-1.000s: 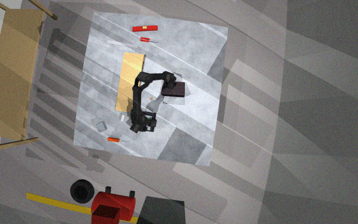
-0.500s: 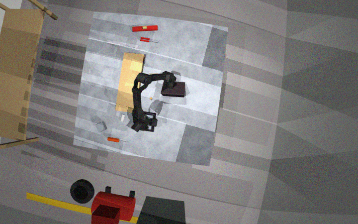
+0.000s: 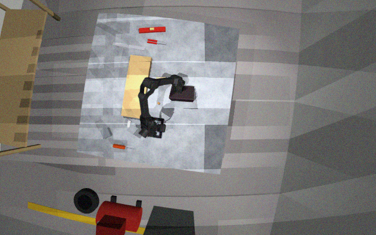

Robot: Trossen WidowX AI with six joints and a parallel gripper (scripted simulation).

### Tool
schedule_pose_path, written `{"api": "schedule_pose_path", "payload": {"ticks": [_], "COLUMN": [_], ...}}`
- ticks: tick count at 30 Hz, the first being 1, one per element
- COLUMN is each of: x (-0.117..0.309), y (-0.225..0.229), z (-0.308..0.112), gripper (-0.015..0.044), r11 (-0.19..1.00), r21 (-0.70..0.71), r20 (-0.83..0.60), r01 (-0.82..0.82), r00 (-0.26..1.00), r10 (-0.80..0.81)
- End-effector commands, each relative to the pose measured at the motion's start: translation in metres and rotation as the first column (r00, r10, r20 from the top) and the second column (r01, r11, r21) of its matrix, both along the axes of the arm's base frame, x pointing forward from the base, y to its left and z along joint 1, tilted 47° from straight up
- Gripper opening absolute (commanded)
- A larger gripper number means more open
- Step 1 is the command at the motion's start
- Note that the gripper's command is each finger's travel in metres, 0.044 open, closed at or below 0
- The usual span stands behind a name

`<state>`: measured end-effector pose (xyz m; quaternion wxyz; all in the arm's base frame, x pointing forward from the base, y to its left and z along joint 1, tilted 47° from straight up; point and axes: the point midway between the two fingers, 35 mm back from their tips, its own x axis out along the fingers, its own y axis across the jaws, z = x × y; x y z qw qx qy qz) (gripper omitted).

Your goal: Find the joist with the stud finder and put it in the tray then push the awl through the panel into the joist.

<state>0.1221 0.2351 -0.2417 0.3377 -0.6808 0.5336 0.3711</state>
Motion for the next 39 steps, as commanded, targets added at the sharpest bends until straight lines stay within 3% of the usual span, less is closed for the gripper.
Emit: {"api": "schedule_pose_path", "payload": {"ticks": [1, 12, 17, 21, 24, 26, 33, 39], "x": [0.000, 0.000, -0.006, -0.019, -0.019, -0.008, 0.056, 0.088], "y": [0.000, 0.000, 0.029, 0.065, 0.067, 0.055, 0.004, -0.064], "z": [0.000, 0.000, 0.024, 0.065, 0.067, 0.063, 0.151, 0.217], "gripper": [0.0026, 0.0315, 0.0440, 0.0440, 0.0440, 0.0440, 0.0440, 0.0440], "r11": [1.000, 1.000, 1.000, 1.000, 1.000, 1.000, 0.959, 0.866], "r21": [0.000, 0.000, 0.002, 0.002, 0.002, 0.010, 0.059, 0.125], "r20": [0.000, 0.000, -0.001, -0.003, -0.003, 0.016, 0.185, 0.323], "r01": [0.000, 0.000, 0.000, -0.001, -0.001, 0.018, 0.279, 0.484], "r00": [1.000, 1.000, 1.000, 1.000, 1.000, 1.000, 0.941, 0.806], "r10": [0.000, 0.000, 0.000, 0.001, 0.001, -0.018, -0.285, -0.496]}}
